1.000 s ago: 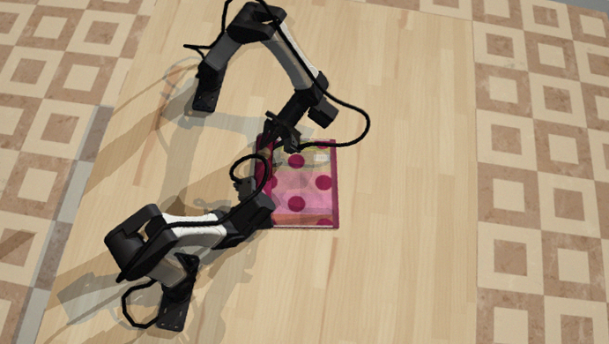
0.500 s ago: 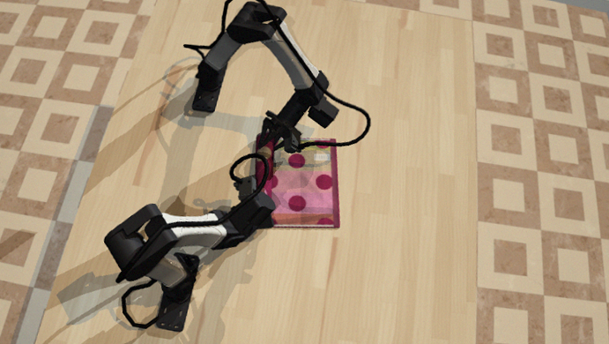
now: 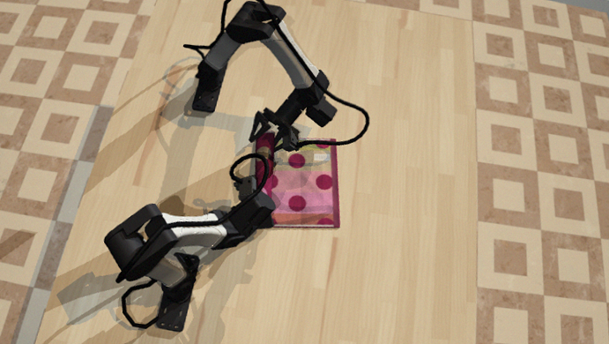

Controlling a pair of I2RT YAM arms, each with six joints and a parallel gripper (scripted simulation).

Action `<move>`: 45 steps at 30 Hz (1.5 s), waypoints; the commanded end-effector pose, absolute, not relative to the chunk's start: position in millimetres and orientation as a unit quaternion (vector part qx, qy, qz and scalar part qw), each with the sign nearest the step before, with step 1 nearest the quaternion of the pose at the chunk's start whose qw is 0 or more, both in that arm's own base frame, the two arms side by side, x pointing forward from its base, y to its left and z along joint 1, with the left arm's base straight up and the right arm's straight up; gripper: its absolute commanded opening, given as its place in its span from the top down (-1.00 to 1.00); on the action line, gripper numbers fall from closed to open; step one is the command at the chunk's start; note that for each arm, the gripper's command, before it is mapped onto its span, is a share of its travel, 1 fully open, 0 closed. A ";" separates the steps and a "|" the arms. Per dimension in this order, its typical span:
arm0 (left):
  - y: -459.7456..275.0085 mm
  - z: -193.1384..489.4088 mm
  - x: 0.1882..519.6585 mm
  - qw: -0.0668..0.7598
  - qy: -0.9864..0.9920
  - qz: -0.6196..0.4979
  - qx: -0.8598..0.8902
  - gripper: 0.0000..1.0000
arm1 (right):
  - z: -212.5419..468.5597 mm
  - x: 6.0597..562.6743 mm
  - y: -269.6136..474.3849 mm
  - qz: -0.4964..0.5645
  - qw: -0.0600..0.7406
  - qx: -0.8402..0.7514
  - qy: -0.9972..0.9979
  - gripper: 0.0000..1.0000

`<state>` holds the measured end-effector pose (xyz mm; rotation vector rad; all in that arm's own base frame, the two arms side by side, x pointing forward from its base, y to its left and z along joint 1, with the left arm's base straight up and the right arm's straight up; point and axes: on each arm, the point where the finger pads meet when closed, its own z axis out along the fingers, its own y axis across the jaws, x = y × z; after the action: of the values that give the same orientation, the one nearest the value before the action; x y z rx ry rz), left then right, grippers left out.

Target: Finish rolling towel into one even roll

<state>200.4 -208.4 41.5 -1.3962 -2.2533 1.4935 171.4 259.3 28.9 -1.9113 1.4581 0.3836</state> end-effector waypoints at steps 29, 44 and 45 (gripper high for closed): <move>-168.0 80.4 242.1 -0.057 -0.741 0.409 -0.529 -0.77 | 34.2 172.2 259.7 0.318 0.143 -0.681 0.644 0.47; -190.9 84.7 219.4 -0.270 -0.704 0.201 -0.625 -0.87 | 38.2 172.2 259.7 0.420 0.000 -0.614 0.669 0.47; -192.5 85.0 217.8 -0.285 -0.699 0.185 -0.630 -0.88 | 38.5 172.2 259.7 0.426 -0.008 -0.609 0.669 0.47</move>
<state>200.6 -186.8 87.4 -2.3053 -2.5372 0.9747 181.2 262.0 32.2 -1.8973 2.0794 1.2125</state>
